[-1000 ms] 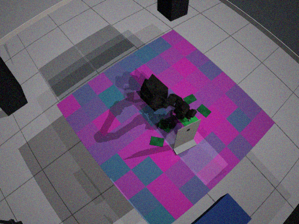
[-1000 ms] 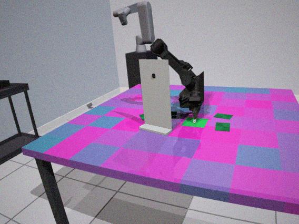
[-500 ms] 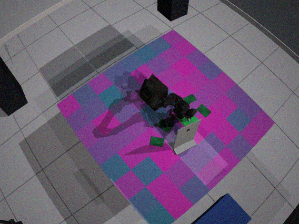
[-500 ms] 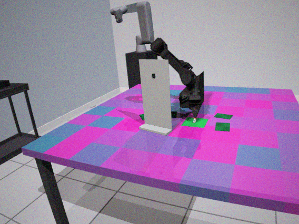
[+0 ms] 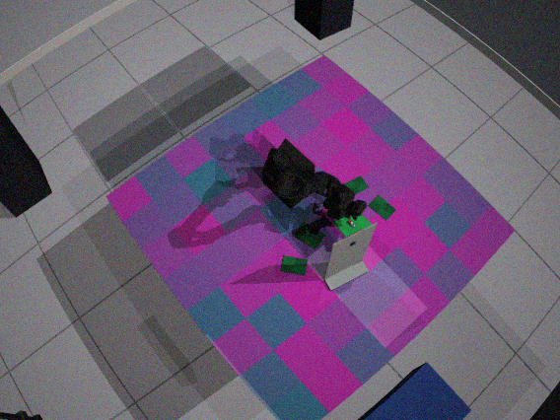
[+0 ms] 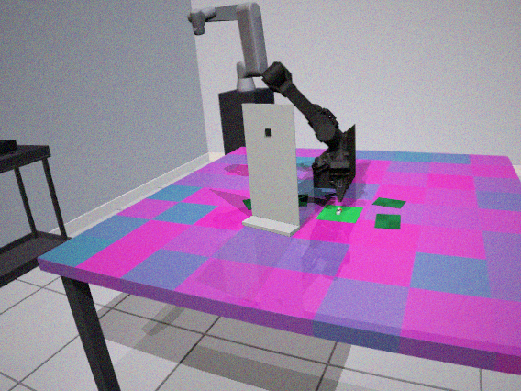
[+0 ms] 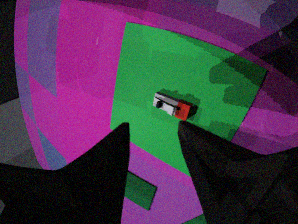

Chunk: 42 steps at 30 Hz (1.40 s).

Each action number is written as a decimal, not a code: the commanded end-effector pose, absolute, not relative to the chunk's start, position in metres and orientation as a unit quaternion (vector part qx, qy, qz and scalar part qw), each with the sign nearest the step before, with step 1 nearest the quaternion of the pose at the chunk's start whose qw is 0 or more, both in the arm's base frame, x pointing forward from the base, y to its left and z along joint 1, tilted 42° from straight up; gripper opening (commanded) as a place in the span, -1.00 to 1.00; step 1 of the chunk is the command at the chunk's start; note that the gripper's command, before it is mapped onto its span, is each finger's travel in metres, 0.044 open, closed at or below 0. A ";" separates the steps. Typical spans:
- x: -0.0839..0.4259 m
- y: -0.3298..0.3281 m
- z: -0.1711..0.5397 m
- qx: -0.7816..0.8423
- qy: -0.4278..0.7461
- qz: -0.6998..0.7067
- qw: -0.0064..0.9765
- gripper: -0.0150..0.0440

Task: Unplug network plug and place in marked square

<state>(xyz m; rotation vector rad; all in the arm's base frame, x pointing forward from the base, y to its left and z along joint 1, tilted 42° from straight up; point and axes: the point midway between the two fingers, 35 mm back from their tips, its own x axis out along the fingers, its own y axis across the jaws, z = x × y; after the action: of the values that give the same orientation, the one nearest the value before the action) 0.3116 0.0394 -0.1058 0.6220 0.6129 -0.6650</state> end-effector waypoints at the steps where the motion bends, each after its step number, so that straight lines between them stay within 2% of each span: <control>1: 0.309 0.041 -0.103 0.296 0.290 -0.316 0.853 0.04; 42: 0.305 0.077 -0.066 0.298 0.293 -0.316 0.852 0.04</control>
<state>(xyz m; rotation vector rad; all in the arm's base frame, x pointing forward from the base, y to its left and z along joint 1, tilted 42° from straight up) 0.3032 0.0729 -0.0709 0.6190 0.6246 -0.6699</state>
